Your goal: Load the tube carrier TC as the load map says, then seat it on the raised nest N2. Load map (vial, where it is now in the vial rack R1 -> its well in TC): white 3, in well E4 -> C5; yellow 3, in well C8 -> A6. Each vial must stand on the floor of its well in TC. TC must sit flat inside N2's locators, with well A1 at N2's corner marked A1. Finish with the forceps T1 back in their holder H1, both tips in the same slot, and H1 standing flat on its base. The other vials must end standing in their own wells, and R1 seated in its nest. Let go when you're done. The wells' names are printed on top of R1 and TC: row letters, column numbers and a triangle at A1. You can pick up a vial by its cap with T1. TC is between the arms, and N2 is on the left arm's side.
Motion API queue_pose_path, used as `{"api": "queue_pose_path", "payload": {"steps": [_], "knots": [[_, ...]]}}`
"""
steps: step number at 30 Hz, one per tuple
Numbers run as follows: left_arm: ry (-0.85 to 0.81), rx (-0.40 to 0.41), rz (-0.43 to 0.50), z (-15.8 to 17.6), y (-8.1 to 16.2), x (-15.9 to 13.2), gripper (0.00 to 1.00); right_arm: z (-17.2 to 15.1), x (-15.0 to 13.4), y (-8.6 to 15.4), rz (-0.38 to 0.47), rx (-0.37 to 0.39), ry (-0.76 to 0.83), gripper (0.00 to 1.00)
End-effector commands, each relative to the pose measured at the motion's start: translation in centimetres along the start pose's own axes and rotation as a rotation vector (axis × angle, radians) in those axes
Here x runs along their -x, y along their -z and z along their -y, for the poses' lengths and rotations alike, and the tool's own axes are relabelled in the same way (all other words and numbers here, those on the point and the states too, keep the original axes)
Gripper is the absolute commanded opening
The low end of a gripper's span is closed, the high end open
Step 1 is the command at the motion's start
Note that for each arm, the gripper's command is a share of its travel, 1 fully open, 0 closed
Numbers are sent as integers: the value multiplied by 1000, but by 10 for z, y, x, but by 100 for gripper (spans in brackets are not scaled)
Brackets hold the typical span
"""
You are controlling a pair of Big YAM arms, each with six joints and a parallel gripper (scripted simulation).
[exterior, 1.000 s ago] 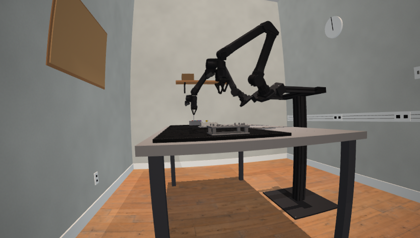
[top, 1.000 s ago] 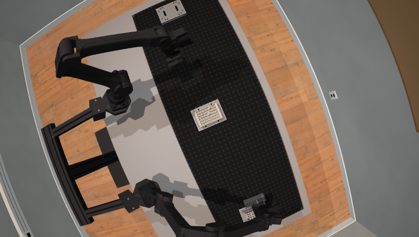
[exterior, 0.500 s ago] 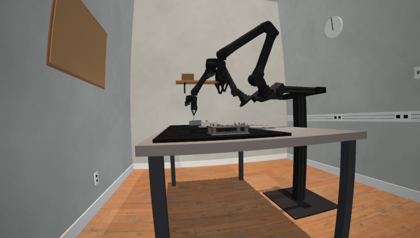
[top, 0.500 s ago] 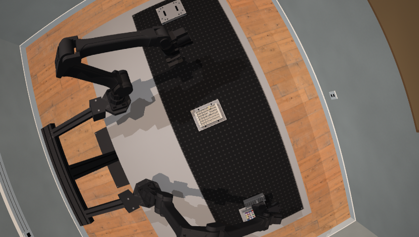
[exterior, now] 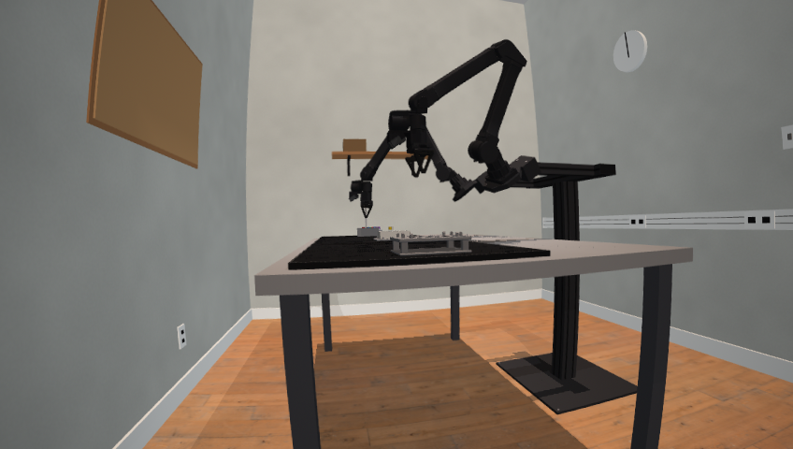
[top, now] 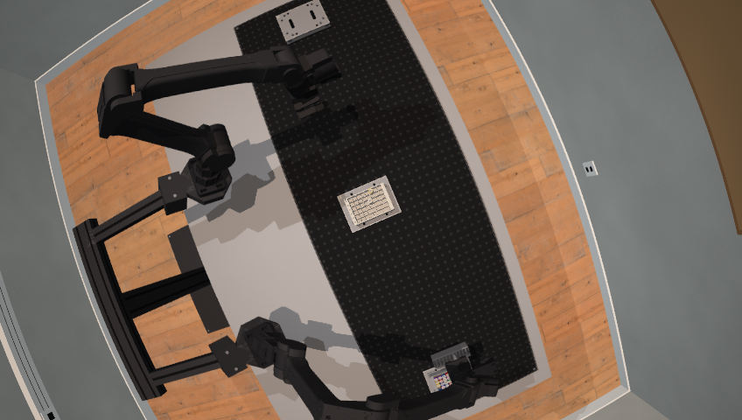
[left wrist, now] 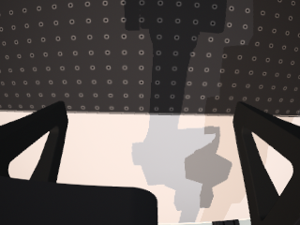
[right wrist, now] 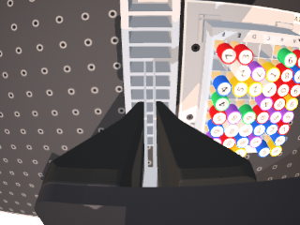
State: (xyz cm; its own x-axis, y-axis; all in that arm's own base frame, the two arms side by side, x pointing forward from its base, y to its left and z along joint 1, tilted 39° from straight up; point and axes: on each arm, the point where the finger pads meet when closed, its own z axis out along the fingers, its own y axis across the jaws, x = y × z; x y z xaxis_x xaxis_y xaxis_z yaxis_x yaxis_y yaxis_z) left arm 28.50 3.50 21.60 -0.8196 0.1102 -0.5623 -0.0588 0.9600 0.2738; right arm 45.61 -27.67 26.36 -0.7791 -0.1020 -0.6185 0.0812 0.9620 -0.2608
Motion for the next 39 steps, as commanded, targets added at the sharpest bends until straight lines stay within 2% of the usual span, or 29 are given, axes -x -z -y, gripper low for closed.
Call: {"api": "queue_pose_path", "payload": {"steps": [1, 31, 39], "knots": [[-7, -2, 28, -2, 8, 12, 100, 2, 9, -8, 11, -5, -2, 7], [-7, -2, 28, -2, 8, 12, 100, 7, 19, -11, 28, -14, 1, 7], [-7, -2, 28, -2, 8, 12, 100, 4, 11, -16, 15, -7, -2, 7]]}}
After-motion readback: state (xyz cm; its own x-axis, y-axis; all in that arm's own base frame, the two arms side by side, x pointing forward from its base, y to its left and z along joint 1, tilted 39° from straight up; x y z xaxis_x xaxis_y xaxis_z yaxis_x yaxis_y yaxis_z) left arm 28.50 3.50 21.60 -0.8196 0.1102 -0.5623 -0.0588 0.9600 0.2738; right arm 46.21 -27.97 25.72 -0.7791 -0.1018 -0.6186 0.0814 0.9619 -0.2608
